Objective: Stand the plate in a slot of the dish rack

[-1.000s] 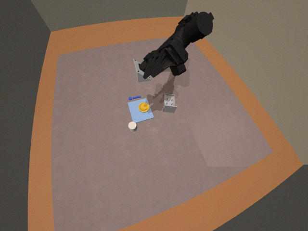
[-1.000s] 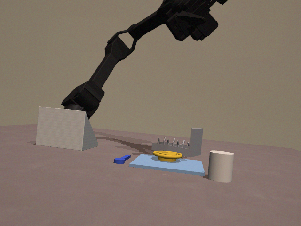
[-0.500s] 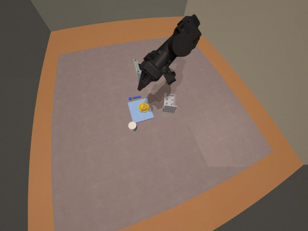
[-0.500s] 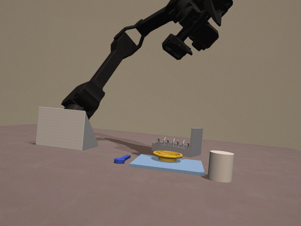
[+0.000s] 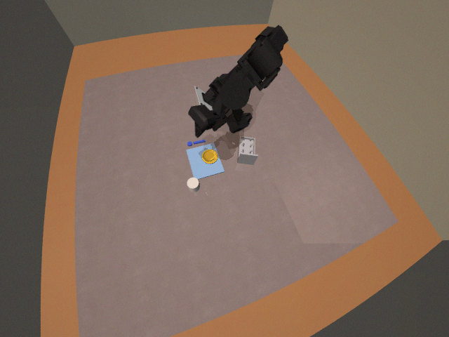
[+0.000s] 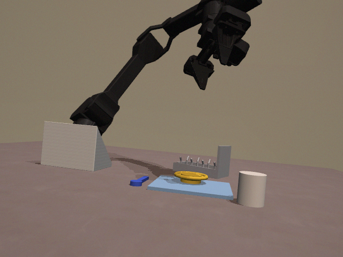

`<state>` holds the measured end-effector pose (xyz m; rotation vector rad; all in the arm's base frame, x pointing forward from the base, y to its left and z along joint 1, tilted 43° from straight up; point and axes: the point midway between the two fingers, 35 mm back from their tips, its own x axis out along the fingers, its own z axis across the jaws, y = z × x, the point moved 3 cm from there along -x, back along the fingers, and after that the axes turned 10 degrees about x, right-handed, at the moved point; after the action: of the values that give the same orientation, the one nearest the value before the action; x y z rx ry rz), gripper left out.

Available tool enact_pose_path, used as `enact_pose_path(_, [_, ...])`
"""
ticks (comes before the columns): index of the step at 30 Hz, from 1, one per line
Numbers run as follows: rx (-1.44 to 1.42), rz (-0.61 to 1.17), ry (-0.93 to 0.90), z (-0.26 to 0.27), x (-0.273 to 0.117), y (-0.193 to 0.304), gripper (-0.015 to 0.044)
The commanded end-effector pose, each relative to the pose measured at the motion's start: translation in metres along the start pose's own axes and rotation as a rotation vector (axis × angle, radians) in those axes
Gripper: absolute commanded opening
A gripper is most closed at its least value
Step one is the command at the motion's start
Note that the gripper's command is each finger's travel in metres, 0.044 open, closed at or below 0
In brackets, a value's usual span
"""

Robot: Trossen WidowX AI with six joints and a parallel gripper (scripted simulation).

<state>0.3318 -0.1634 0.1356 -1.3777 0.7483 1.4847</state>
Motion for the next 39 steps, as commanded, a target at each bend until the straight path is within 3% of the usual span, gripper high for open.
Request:
enact_pose_path(1, [0.084,0.021,-0.081,0.006,0.005,0.002,0.04])
enact_pose_path(12, [0.339,0.14,-0.322,0.027,0.022,0.01,0.04])
enact_pose_path(17, [0.357,0.146,-0.339,0.029,0.024,0.01,0.04])
enact_pose_path(26, [0.468,0.025,-0.517,0.062,0.123,0.012,0.04])
enact_pose_path(39, [0.477,0.016,-0.532,0.069,0.136,0.008,0.04])
